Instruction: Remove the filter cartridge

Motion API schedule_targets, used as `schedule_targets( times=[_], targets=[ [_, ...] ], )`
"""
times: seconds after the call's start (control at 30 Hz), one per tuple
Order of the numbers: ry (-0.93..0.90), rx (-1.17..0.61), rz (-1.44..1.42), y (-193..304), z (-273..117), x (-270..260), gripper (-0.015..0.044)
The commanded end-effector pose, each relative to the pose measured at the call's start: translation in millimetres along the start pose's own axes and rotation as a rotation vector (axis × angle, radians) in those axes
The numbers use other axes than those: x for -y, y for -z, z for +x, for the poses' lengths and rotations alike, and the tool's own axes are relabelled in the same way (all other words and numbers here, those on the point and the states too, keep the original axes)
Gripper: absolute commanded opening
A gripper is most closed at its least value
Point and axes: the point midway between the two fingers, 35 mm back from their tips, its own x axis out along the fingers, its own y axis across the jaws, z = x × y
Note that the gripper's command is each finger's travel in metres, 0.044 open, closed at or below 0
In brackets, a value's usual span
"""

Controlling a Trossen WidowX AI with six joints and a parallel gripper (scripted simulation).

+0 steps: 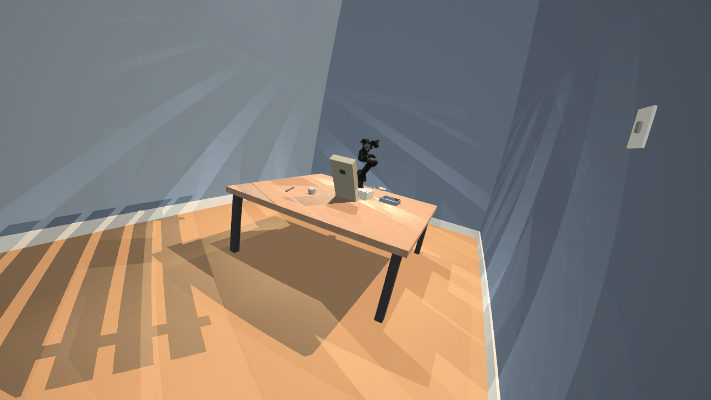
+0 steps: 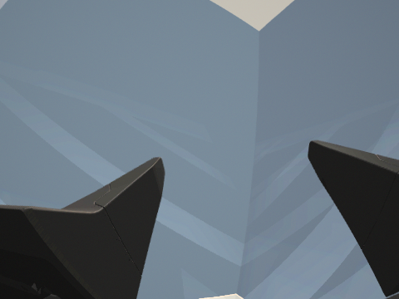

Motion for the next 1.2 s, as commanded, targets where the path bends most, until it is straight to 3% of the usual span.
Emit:
schedule_targets(
  times=[0.0,0.33,0.53,0.73,1.17],
  targets=[
    [-0.01,0.002,0.007,-1.0,-0.2,-2.1,0.0374],
    [-0.619,0.104,0.388,-72.9,-50.0,-106.0,0.0111],
    [-1.033,0.146,0.611,-128.2,-118.2,-139.2,0.0104],
    [-1.452,0.175,0.784,-177.3,-199.8,-134.4,0.0104],
    [-2.375,0.222,0.907,-219.4,-358.7,-13.3,0.0104]
  ],
)
